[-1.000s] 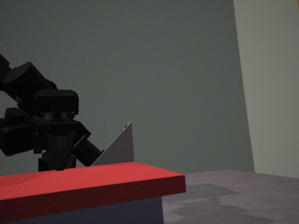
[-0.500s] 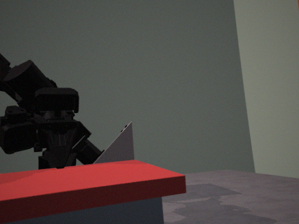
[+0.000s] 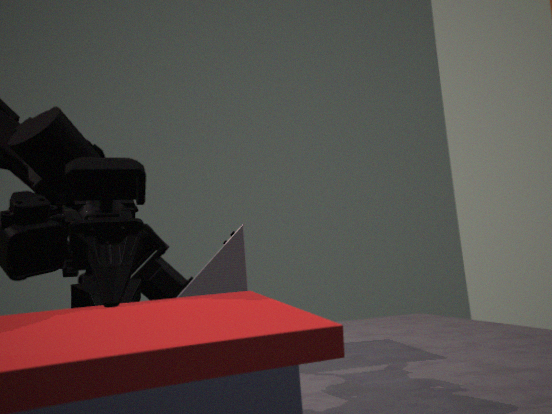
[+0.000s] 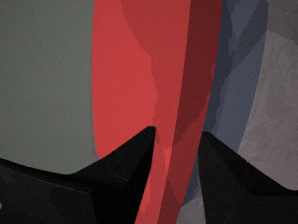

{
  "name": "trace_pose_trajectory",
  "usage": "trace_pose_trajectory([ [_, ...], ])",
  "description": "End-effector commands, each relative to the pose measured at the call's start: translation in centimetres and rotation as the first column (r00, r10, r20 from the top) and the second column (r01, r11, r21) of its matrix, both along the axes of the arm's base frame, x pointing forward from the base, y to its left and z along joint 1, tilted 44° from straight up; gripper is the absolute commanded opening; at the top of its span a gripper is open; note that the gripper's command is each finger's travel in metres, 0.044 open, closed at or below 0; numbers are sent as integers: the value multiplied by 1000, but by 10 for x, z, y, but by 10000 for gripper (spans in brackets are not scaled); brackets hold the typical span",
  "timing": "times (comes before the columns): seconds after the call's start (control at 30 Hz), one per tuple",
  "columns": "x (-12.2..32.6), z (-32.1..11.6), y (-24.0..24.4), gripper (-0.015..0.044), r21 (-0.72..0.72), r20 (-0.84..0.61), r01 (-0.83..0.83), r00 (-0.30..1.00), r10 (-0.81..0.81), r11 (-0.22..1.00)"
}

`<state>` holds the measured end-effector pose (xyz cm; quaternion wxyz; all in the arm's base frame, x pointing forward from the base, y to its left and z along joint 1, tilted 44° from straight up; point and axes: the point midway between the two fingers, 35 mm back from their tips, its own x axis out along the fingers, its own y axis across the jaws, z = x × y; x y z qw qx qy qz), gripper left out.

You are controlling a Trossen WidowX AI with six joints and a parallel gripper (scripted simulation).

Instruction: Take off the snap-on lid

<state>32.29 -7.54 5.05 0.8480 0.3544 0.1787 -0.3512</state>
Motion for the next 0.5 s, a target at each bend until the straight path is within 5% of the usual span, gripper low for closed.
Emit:
trace_pose_trajectory([
  [0.0, 0, 0, 1, 0, 2, 0, 2, 1000, -2, 1000],
  [0.47, 1, 0, 0, 0, 0, 0, 0, 1000, 0, 1000],
])
